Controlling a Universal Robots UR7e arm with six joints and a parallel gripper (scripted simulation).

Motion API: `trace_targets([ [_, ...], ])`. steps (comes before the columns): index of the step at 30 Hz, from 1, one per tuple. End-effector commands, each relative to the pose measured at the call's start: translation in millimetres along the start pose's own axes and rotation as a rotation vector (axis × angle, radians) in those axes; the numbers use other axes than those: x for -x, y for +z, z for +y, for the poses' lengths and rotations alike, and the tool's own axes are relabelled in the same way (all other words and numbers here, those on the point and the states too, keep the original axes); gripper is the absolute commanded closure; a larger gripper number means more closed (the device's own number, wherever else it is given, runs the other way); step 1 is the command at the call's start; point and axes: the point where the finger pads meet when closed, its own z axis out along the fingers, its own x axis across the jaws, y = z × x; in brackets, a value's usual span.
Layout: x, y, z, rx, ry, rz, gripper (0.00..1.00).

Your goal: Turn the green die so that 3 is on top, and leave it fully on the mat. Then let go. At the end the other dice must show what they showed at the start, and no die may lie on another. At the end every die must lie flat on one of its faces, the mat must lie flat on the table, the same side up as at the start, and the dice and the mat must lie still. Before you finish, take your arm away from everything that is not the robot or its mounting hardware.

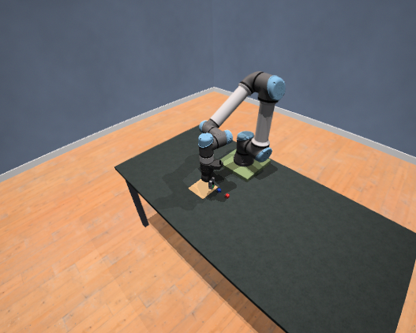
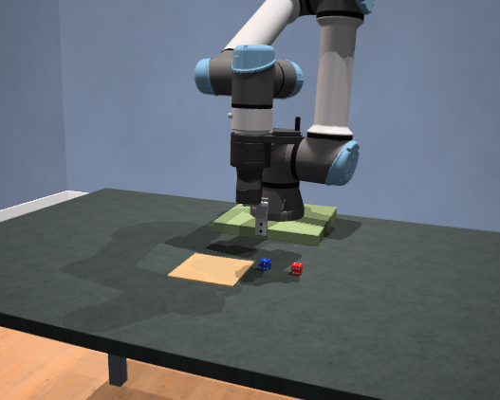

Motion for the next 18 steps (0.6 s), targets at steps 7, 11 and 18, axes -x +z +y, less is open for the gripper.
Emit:
trace_targets([
  [7, 0.4, -0.5, 0.6, 0.000, -0.018, 0.001, 0.60],
  [11, 1.1, -0.4, 1.1, 0.000, -0.039, 0.001, 0.60],
  [18, 3.7, -0.3, 3.0, 0.000, -0.109, 0.001, 0.60],
])
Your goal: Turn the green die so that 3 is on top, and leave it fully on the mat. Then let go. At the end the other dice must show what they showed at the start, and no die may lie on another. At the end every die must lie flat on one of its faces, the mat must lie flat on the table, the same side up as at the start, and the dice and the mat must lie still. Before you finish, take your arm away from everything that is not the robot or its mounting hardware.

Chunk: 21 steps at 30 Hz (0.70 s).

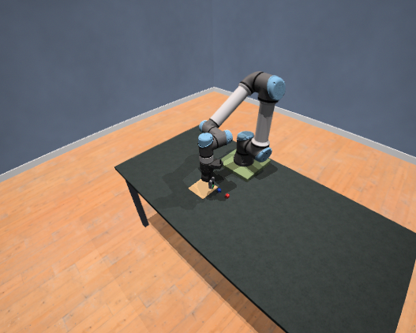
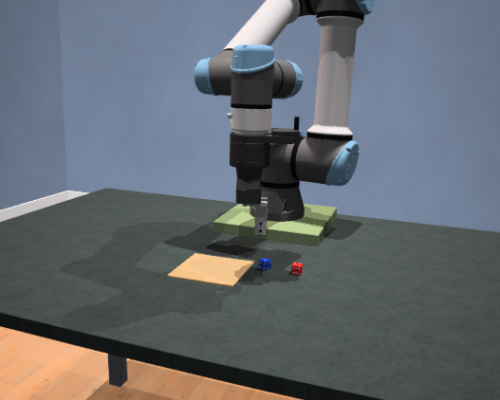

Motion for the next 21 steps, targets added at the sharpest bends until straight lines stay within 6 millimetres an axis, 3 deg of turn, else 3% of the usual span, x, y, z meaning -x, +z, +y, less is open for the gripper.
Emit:
trace_targets([
  [1, 2, 0, 2, 0.000, -0.065, 0.001, 0.60],
  [11, 9, 0, 7, 0.000, -0.239, 0.001, 0.60],
  [21, 19, 1, 16, 0.001, -0.522, 0.001, 0.60],
])
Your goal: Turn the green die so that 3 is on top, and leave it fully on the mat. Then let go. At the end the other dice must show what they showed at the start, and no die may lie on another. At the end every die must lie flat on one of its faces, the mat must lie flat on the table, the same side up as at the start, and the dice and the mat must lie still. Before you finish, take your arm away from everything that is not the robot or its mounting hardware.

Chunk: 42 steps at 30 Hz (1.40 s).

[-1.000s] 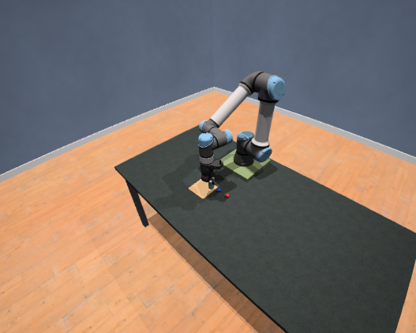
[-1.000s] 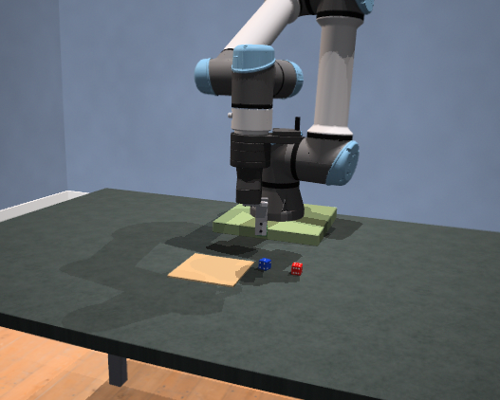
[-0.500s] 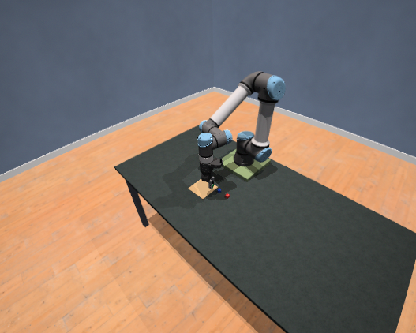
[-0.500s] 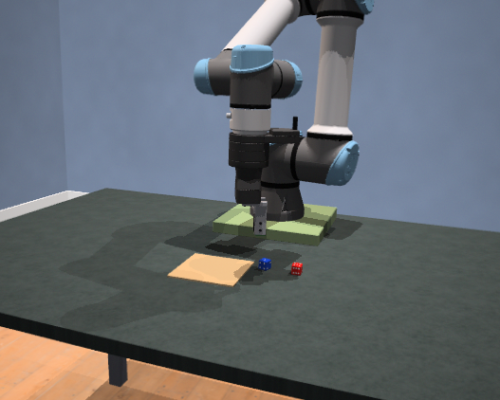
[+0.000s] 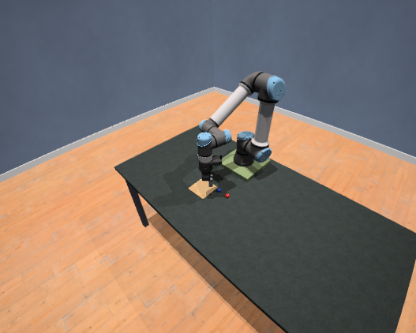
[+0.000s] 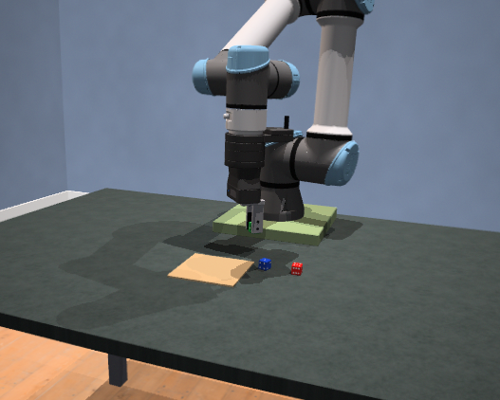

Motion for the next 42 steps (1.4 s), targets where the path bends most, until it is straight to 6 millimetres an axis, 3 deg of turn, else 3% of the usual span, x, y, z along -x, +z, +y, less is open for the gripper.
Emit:
trace_targets([
  [1, 7, 0, 3, -0.002, -0.154, 0.006, 0.60],
  [7, 12, 0, 5, -0.002, -0.267, 0.006, 0.60],
  [21, 32, 2, 17, -0.001, -0.707, 0.007, 0.60],
  [24, 32, 2, 18, -0.001, -0.718, 0.007, 0.60],
  [39, 49, 3, 34, 0.001, -1.190, 0.007, 0.60],
  [42, 50, 3, 34, 0.001, -1.198, 0.007, 0.60],
])
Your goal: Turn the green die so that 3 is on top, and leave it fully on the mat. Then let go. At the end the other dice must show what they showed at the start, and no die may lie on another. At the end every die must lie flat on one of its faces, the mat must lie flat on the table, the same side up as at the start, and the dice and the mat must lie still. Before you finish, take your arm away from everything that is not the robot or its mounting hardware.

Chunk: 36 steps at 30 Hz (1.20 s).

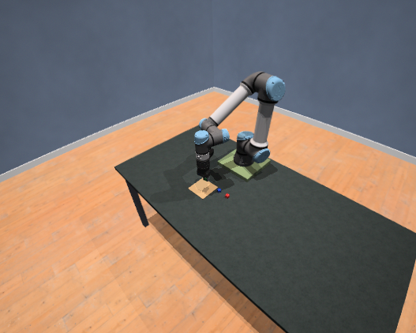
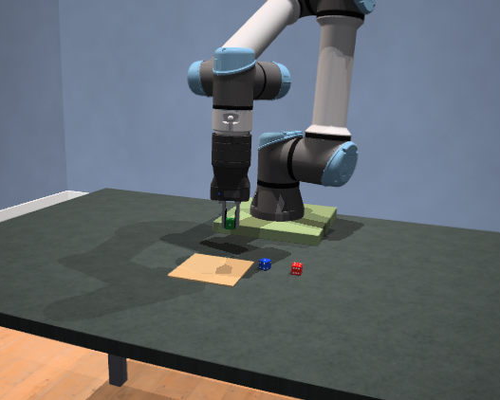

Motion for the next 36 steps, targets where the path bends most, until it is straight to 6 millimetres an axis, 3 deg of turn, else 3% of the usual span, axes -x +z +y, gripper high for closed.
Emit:
trace_targets([
  [1, 5, 0, -1, 0.006, -0.112, 0.007, 0.60],
  [14, 23, 1, -4, 0.007, -0.492, 0.005, 0.60],
  [36, 31, 2, -4, 0.008, -0.690, 0.005, 0.60],
])
